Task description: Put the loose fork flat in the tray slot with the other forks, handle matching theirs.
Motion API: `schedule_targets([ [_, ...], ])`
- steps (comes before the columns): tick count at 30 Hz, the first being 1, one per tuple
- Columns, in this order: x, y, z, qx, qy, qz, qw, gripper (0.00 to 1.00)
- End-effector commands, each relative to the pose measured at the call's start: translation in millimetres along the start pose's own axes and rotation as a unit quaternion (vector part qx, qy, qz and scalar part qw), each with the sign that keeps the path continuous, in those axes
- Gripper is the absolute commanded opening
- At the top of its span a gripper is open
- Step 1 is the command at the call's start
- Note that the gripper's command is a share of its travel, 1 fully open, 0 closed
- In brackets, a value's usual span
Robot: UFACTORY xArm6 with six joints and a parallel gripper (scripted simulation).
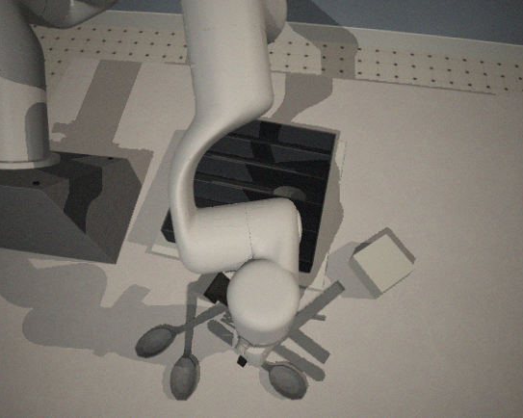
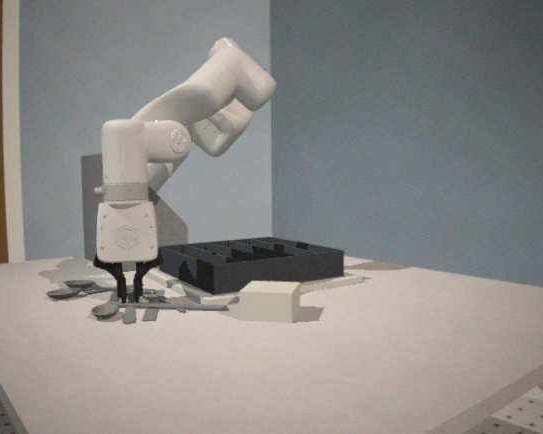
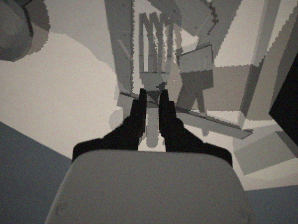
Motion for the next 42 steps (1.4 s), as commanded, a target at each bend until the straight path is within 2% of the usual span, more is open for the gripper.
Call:
schedule_targets([
  [1, 3, -19, -6, -0.008, -0.002, -0.001, 1.0, 0.03],
  [6, 3, -29, -5, -0.008, -0.002, -0.001, 1.0, 0.03],
  [21, 3, -93, -4, -0.008, -0.002, -0.001, 1.0, 0.03],
  [23, 3, -93, -4, -0.008, -0.002, -0.001, 1.0, 0.03],
  [34, 3, -128, -4, -0.008, -0.002, -0.001, 1.0, 0.03],
  [42, 3, -136, -4, -0.008, -0.002, -0.001, 1.0, 0.03],
])
Point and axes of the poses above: the point where the finger pads meet when closed, its own y axis out along the fingers, its own x axis across the jaws, z = x × y, the point moved 2 cm from there along -y, back along the fingers, and after that the axes turned 15 degrees about y, right-handed, at the moved point
